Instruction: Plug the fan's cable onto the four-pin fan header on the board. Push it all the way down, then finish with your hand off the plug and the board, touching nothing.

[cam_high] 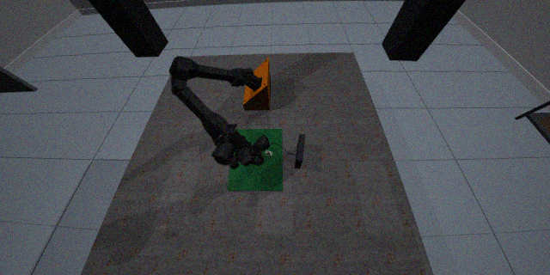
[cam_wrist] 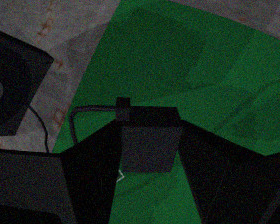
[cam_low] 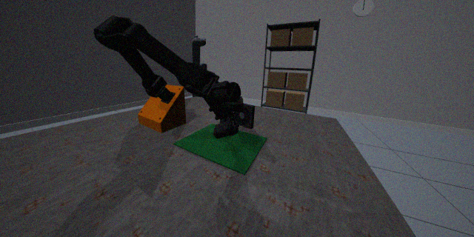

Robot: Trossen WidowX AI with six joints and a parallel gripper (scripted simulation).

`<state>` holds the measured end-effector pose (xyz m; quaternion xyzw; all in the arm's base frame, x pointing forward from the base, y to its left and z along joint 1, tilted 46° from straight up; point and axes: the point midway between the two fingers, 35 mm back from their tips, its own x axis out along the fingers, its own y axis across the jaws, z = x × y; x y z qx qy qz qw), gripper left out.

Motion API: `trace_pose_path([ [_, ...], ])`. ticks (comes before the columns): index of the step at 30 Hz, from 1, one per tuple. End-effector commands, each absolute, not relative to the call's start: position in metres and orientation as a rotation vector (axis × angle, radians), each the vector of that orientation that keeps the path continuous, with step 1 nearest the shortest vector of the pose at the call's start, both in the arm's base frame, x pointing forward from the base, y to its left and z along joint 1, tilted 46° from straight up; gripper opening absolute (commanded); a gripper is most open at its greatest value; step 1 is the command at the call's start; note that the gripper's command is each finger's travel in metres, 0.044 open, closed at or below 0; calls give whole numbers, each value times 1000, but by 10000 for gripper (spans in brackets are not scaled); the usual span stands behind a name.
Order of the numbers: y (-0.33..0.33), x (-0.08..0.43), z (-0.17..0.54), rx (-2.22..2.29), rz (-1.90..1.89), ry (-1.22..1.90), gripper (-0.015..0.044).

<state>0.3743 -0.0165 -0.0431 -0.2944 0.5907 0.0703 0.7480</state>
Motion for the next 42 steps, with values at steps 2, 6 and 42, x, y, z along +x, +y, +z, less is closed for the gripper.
trace_pose_path([
  [2,-17,372,-46,-632,184,1260,0],
  [6,-18,373,-46,-625,201,1232,0],
  [42,-25,373,-41,-613,329,943,0],
])
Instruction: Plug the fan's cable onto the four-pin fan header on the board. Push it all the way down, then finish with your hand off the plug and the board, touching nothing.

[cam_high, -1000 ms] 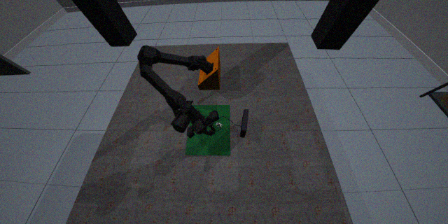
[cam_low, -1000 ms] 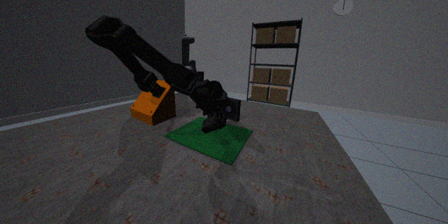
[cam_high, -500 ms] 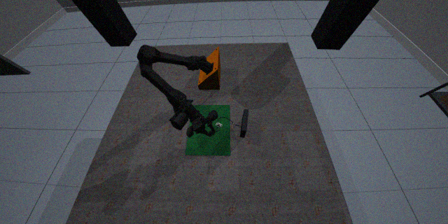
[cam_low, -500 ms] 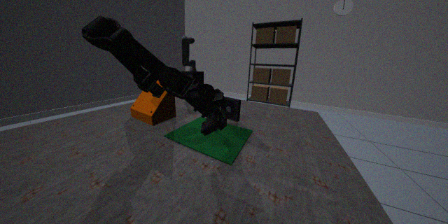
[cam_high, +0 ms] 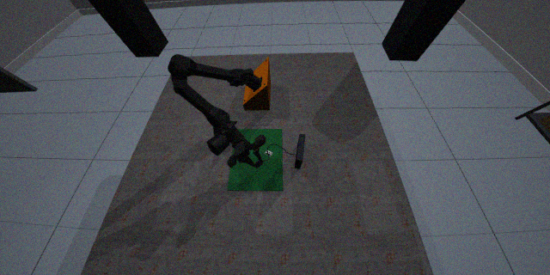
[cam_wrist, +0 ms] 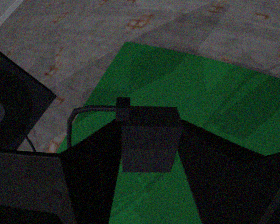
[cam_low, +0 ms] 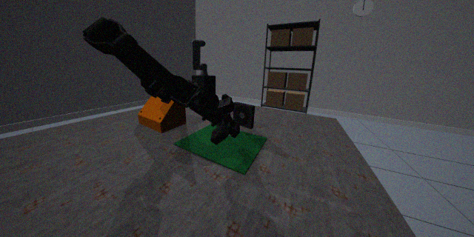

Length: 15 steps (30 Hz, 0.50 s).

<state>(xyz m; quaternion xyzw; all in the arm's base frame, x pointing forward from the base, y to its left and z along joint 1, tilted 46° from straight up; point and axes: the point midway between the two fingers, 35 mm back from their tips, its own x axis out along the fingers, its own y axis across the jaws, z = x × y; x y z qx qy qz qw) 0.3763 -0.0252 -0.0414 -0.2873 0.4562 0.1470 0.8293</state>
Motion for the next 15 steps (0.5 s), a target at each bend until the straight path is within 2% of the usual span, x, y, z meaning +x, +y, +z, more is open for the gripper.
trace_pose_path([
  [1,-25,373,-41,-614,331,934,0],
  [15,-28,370,-32,-636,367,811,0],
])
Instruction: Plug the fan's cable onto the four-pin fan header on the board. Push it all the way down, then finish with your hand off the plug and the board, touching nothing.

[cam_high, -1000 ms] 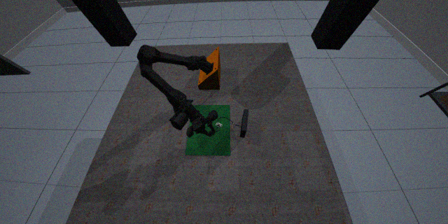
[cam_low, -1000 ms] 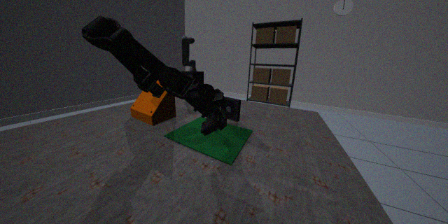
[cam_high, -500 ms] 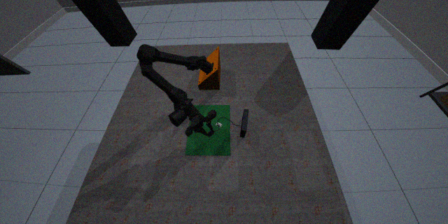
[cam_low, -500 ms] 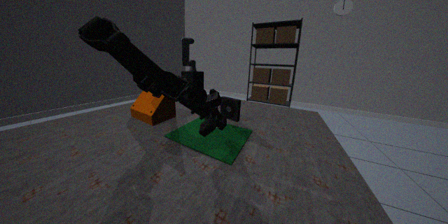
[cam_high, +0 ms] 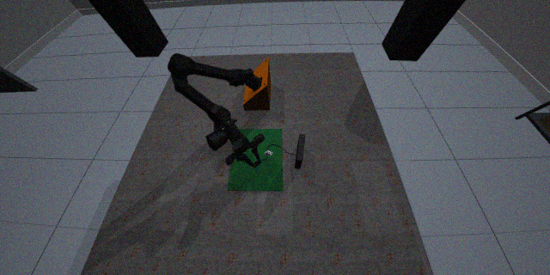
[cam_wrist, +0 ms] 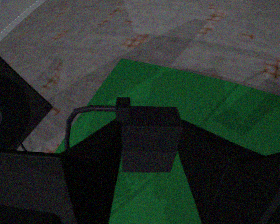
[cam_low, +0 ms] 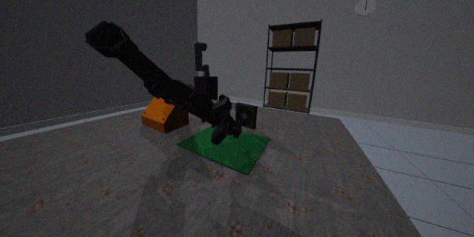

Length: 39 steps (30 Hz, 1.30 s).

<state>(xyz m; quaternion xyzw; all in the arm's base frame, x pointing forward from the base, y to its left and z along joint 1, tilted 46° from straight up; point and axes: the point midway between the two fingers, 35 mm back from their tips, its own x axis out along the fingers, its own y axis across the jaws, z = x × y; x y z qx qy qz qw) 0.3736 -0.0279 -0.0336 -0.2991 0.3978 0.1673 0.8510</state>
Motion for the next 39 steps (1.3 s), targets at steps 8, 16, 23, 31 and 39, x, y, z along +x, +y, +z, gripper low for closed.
trace_pose_path([
  [8,-29,368,-27,-656,384,739,0],
  [16,-30,364,-20,-679,398,666,0],
  [23,-30,360,-14,-703,408,603,0],
  [31,-31,356,-6,-734,418,531,0],
  [39,-31,350,3,-769,426,459,0],
])
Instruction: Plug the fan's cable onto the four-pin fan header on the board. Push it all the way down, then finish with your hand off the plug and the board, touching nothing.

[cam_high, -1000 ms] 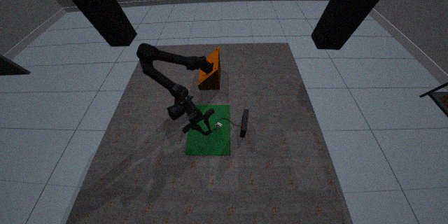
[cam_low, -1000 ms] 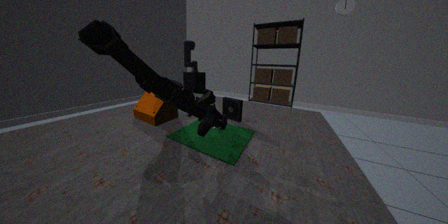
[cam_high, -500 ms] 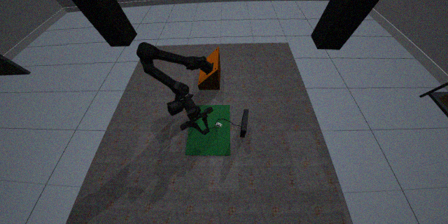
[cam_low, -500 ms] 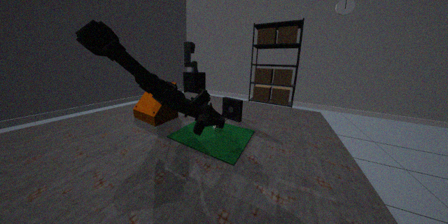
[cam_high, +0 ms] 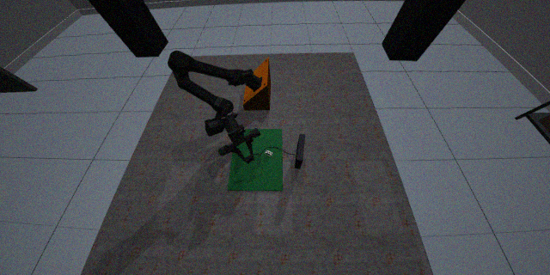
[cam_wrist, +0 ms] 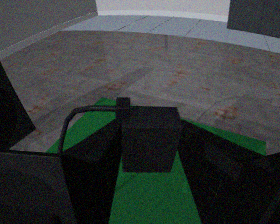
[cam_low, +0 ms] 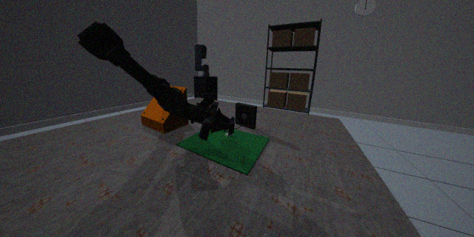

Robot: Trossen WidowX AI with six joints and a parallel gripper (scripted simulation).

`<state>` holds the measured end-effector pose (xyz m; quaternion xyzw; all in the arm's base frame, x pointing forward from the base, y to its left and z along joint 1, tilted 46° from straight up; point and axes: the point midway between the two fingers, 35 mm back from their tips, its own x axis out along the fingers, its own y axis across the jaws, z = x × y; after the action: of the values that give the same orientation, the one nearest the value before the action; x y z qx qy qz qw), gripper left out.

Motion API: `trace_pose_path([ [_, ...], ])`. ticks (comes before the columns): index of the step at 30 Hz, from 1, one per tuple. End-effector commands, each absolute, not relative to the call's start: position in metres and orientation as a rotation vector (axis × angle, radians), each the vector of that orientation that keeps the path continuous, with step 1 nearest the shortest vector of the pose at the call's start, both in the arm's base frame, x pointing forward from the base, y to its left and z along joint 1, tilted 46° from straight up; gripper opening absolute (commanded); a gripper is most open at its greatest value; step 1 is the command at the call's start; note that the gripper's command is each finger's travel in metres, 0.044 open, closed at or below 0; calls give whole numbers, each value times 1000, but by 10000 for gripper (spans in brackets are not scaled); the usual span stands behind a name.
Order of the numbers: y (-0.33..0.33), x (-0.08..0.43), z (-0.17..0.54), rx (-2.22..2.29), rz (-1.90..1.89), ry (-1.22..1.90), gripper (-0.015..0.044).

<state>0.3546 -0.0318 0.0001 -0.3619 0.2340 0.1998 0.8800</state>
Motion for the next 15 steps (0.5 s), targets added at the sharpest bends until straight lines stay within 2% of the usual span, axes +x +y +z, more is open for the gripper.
trace_pose_path([
  [1,-31,349,4,-774,427,450,0],
  [15,-30,337,19,-844,435,326,0],
])
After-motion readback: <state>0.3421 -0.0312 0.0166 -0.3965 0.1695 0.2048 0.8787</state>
